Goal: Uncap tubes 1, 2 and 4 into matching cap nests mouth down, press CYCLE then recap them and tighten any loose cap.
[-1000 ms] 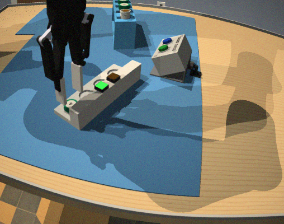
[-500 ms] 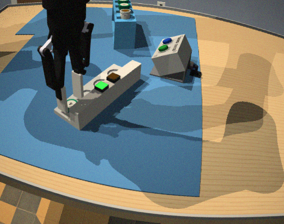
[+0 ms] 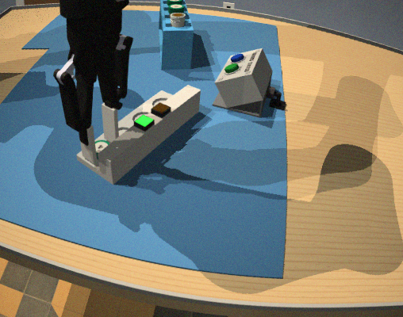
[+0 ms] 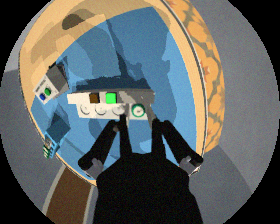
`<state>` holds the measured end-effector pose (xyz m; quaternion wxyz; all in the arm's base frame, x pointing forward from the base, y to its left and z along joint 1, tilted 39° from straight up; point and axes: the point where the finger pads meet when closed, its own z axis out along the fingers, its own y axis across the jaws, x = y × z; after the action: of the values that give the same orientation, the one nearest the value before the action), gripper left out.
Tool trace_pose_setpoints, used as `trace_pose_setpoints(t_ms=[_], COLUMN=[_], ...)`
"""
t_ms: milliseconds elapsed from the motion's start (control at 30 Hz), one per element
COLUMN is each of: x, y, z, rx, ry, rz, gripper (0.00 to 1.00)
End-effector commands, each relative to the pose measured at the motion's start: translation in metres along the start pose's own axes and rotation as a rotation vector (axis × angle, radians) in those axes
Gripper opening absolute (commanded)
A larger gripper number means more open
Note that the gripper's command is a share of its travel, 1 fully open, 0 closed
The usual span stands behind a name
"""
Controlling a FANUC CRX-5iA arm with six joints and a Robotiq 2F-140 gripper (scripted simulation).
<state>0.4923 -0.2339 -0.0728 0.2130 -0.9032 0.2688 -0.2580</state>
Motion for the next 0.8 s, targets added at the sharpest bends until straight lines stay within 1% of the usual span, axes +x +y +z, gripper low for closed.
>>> trace_pose_setpoints(t_ms=[0, 67, 100, 567, 733, 767], x=[0.000, 0.000, 0.000, 0.000, 0.000, 0.000], y=[0.000, 0.000, 0.000, 0.000, 0.000, 0.000], z=[0.001, 0.001, 0.001, 0.001, -0.024, -0.024], rx=[0.000, 0.000, 0.000, 0.000, 0.000, 0.000], ry=[0.000, 0.000, 0.000, 0.000, 0.000, 0.000], rz=[0.000, 0.000, 0.000, 0.000, 0.000, 0.000], gripper=[0.29, 0.29, 0.00, 0.00, 0.00, 0.00])
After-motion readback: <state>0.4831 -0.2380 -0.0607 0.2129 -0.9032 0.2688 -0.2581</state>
